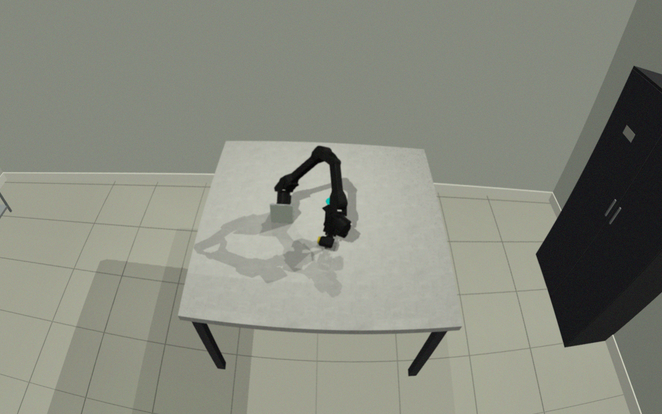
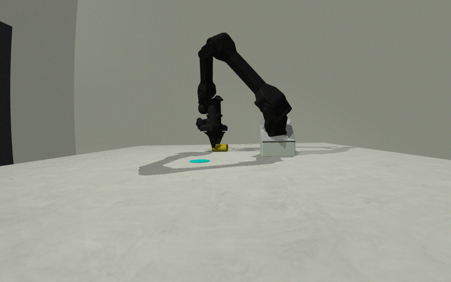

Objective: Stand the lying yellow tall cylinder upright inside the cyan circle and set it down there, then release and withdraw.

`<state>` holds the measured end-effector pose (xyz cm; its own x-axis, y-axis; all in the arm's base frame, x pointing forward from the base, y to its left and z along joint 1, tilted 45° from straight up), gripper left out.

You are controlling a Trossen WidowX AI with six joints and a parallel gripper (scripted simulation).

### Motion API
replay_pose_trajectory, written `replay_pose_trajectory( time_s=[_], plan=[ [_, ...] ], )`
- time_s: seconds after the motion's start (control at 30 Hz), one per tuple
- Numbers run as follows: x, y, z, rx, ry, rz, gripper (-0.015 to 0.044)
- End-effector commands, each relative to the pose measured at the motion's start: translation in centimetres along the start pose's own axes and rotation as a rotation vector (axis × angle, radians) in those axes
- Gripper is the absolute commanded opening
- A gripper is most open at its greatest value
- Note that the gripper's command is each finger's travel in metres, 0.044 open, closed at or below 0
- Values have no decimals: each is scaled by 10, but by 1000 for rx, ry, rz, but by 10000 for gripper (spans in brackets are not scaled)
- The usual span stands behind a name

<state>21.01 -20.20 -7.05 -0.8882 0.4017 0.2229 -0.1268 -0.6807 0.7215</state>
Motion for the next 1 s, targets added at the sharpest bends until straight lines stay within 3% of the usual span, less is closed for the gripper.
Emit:
replay_pose_trajectory(
  time_s=[0.0,0.23,0.97],
  plan=[
    [1,-1,0,-5,-7,-1,126],
    [1,3,0,-4,-7,-2,105],
    [-3,70,-2,0,-8,-3,105]
  ],
)
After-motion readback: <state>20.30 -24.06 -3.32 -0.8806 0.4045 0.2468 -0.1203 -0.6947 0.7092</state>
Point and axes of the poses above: the point midway between the two fingers, 35 mm back from their tips, its own y axis back along the fingers, its own z axis across the jaws, x = y × z, the point moved 10 cm from there along y, back along the fingers, and after that the axes turned 7 degrees about -y, right-handed, at the moved point
